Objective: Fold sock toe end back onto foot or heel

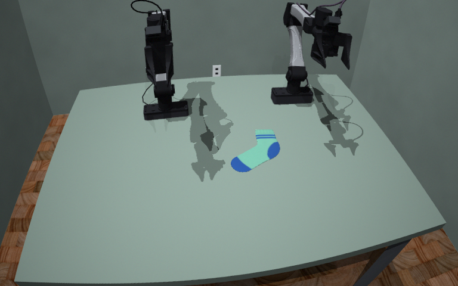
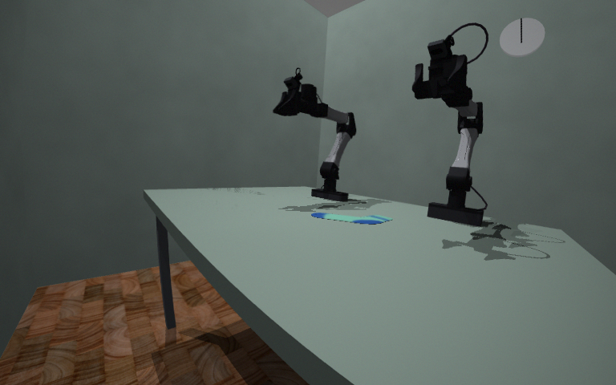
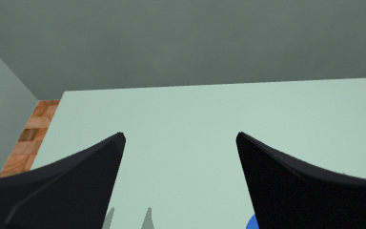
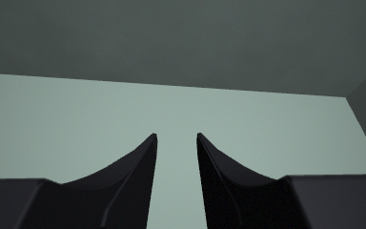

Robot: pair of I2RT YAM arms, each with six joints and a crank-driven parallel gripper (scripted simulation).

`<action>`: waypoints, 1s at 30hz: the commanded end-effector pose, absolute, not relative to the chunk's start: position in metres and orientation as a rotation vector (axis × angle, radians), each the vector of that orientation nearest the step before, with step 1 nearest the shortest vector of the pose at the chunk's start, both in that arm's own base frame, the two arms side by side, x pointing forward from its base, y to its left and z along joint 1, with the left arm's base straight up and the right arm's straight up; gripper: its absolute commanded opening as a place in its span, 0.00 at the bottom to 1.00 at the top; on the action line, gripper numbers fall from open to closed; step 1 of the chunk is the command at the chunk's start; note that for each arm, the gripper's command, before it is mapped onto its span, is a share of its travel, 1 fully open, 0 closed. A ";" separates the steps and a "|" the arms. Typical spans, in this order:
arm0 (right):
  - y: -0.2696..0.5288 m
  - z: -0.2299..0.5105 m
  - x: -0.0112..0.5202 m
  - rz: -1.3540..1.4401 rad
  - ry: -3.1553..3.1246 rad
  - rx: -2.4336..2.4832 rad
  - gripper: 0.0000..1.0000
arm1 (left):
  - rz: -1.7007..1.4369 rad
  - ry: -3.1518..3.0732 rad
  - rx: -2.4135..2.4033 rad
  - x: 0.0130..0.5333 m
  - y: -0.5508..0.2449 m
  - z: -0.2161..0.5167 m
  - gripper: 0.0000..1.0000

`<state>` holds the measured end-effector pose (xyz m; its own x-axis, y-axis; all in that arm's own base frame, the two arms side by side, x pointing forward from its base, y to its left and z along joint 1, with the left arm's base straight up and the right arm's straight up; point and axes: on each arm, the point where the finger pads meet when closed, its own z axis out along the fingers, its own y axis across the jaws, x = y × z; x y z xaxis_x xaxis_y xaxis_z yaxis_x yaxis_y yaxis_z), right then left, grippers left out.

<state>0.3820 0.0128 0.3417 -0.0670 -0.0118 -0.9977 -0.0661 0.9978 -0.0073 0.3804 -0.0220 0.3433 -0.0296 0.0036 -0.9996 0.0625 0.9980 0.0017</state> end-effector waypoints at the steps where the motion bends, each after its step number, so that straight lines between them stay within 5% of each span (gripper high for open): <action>1: 0.050 0.322 0.375 0.163 1.735 -0.216 0.34 | -0.106 1.587 0.112 0.370 -0.049 0.337 1.00; 13: 0.154 0.228 0.356 0.489 2.116 -0.521 0.34 | -0.252 1.623 0.272 0.340 -0.115 0.295 1.00; 30: 0.225 0.051 0.377 0.308 2.774 -0.793 0.34 | -0.475 1.677 0.586 0.267 -0.198 0.222 1.00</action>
